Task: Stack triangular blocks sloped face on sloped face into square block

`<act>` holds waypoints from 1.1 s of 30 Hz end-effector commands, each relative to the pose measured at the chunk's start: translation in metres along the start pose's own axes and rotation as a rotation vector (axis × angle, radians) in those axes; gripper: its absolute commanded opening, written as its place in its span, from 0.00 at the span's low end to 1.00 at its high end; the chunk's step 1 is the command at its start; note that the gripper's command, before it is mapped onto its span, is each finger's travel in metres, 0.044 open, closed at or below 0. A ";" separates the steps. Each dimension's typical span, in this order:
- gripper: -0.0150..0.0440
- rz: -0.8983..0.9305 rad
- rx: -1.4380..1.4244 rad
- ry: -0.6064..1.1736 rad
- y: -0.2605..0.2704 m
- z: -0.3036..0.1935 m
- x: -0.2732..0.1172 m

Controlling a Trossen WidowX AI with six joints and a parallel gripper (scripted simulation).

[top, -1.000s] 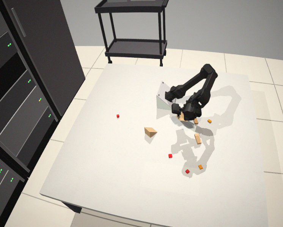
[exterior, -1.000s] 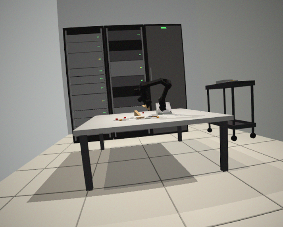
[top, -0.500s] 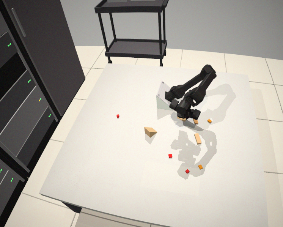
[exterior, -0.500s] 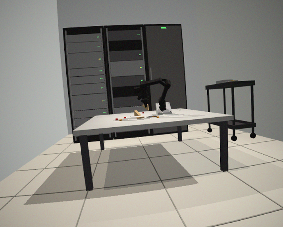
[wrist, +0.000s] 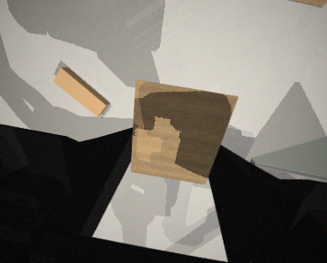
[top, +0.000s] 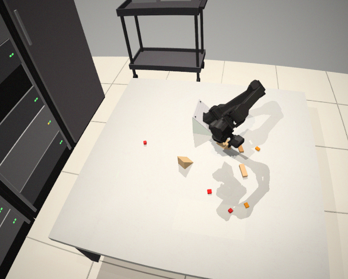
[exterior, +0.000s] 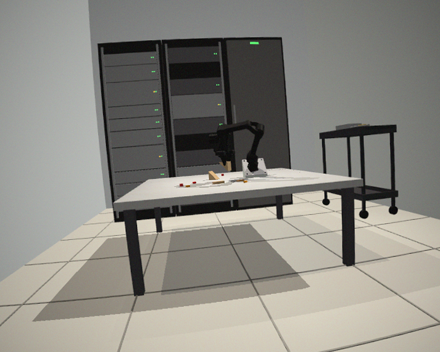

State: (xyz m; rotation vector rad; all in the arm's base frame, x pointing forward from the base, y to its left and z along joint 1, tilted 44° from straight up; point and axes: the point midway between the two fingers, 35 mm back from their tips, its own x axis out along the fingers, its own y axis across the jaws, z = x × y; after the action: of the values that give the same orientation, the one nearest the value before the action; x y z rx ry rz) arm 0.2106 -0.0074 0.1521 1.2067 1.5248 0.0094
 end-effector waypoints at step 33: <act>0.25 -0.002 0.026 -0.007 -0.095 0.097 -0.048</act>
State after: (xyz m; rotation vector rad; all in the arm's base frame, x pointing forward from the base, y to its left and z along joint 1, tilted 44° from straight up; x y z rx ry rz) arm 0.2165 -0.1254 0.1025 1.2320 1.5256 -0.0168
